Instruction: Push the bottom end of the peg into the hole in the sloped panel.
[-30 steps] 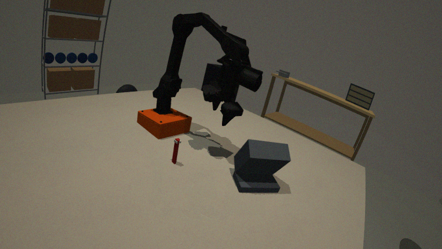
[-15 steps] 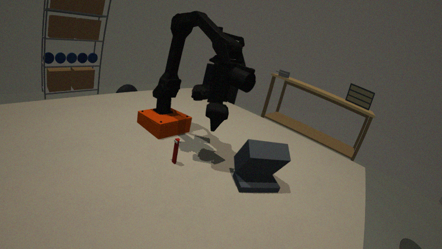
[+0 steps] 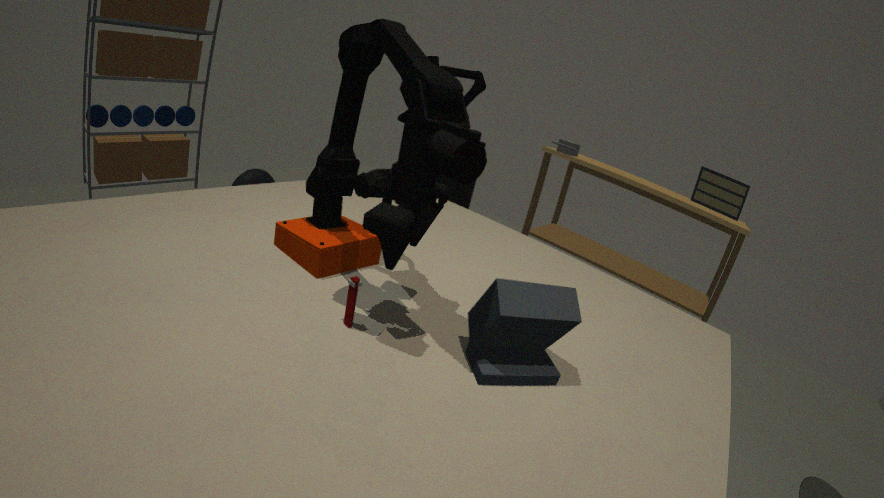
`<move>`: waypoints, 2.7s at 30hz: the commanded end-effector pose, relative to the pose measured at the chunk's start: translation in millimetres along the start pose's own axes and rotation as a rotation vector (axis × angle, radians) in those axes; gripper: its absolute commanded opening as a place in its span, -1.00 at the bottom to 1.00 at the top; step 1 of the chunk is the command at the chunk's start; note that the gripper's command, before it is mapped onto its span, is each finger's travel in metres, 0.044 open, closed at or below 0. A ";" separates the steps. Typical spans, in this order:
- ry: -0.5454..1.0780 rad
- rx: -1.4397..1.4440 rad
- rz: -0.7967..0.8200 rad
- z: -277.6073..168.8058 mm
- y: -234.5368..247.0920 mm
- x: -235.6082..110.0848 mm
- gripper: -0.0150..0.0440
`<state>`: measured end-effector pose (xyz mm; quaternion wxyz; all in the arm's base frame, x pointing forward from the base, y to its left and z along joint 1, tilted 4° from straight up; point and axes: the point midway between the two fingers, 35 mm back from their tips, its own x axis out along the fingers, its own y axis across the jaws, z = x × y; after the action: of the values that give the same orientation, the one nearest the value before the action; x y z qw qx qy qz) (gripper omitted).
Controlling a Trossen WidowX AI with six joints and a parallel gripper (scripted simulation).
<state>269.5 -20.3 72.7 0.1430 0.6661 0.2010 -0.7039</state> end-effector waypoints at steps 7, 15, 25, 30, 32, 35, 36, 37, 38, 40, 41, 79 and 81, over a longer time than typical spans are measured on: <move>0.005 0.260 0.066 17.3 42.2 -4.5 1.00; 0.007 0.454 0.111 34.3 72.5 -7.3 1.00; 0.007 0.470 0.114 35.7 75.4 -4.9 1.00; 0.007 0.470 0.115 35.4 76.8 2.9 1.00; 0.007 0.470 0.115 35.3 77.3 6.2 1.00; 0.007 0.470 0.115 35.2 78.1 11.1 1.00; 0.007 0.470 0.115 35.2 78.3 12.7 1.00; 0.007 0.470 0.115 35.2 78.5 14.4 1.00; 0.007 0.470 0.115 35.2 78.7 16.0 1.00; 0.007 0.470 0.115 35.2 79.2 19.3 1.00; 0.007 0.470 0.115 35.2 79.4 20.9 1.00; 0.011 0.473 0.113 35.9 81.7 51.6 -0.25; 0.011 0.473 0.113 35.9 81.7 51.6 -0.42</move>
<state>272.3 -105.4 14.5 0.0204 0.6948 -0.0058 -0.7189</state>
